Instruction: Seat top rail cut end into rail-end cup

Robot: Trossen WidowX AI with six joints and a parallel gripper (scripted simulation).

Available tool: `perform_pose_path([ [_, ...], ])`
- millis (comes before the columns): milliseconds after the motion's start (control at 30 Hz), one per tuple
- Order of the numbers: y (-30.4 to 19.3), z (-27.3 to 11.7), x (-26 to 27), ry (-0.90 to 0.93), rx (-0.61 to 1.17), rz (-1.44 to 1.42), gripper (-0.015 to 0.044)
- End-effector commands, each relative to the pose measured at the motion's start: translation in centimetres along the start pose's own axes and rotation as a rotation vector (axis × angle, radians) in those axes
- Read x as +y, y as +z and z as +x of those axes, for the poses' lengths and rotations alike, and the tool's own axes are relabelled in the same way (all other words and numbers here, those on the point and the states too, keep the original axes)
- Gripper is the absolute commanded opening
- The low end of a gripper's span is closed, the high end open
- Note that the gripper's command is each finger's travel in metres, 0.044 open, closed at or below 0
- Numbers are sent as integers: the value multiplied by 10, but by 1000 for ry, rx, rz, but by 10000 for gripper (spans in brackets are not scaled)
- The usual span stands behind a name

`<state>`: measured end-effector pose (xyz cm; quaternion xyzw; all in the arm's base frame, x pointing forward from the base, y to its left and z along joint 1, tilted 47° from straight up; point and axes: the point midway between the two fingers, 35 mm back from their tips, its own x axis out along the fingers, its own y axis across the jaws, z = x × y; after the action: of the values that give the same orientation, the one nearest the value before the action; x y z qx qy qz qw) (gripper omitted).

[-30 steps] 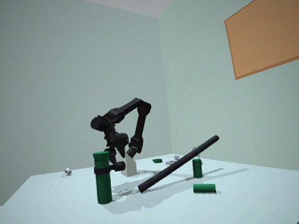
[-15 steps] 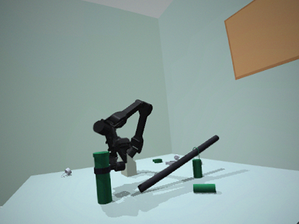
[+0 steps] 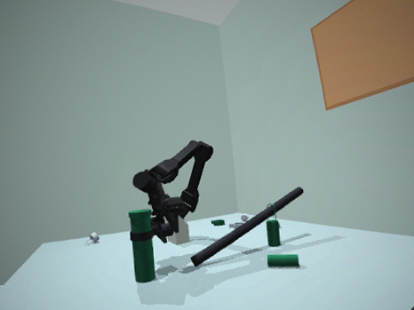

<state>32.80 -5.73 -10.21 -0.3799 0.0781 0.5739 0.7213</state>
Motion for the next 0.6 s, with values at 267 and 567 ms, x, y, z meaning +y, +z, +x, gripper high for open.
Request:
perform_pose_path([
  [267, 1, 2, 1, -3, -3, 6, 151],
  [567, 1, 3, -1, -3, 6, 23, 0],
])
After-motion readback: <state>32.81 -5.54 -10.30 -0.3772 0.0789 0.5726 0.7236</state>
